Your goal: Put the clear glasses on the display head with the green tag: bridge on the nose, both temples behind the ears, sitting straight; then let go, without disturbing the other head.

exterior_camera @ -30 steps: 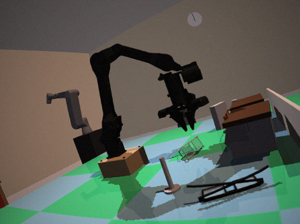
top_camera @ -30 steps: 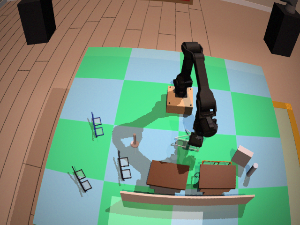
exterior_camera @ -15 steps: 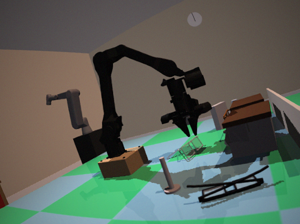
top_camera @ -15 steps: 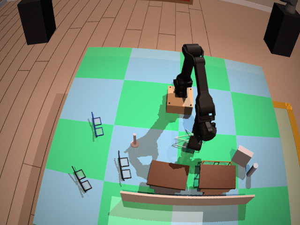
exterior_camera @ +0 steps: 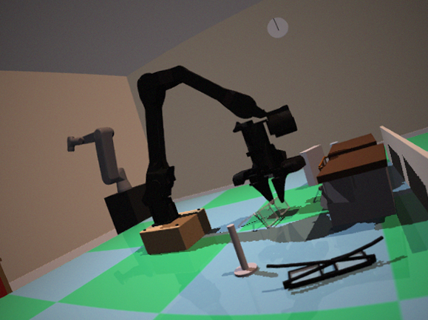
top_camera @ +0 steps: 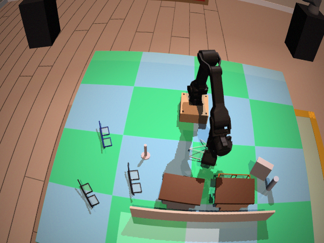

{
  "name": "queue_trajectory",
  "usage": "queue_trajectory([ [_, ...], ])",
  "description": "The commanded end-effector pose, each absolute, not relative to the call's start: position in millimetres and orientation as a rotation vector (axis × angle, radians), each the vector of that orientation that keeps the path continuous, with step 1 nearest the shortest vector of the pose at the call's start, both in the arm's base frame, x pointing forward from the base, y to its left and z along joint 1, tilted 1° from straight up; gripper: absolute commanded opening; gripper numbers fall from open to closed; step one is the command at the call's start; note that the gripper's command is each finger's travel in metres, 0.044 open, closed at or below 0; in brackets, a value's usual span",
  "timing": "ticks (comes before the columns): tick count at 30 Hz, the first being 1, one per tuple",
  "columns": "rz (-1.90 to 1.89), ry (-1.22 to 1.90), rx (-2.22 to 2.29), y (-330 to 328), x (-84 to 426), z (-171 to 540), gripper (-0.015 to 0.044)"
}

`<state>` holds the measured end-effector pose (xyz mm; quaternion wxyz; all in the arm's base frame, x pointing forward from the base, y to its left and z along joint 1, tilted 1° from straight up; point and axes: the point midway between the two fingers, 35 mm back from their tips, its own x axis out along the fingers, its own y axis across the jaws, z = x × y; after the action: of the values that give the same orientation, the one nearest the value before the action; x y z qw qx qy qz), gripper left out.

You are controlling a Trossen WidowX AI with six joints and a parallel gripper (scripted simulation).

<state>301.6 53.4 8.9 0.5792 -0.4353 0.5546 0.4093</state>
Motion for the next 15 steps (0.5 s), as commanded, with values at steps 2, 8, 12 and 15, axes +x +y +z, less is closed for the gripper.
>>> queue_trajectory([
  [2,0.961,1.305,-1.022,51.8,300.1,-1.4,0.0120],
  [8,0.961,1.305,-1.022,51.8,299.8,-2.5,0.0120],
  [12,0.961,1.305,-1.022,52.3,298.2,-2.6,0.0120],
  [15,0.961,1.305,-1.021,52.8,296.4,-2.7,0.0120],
])
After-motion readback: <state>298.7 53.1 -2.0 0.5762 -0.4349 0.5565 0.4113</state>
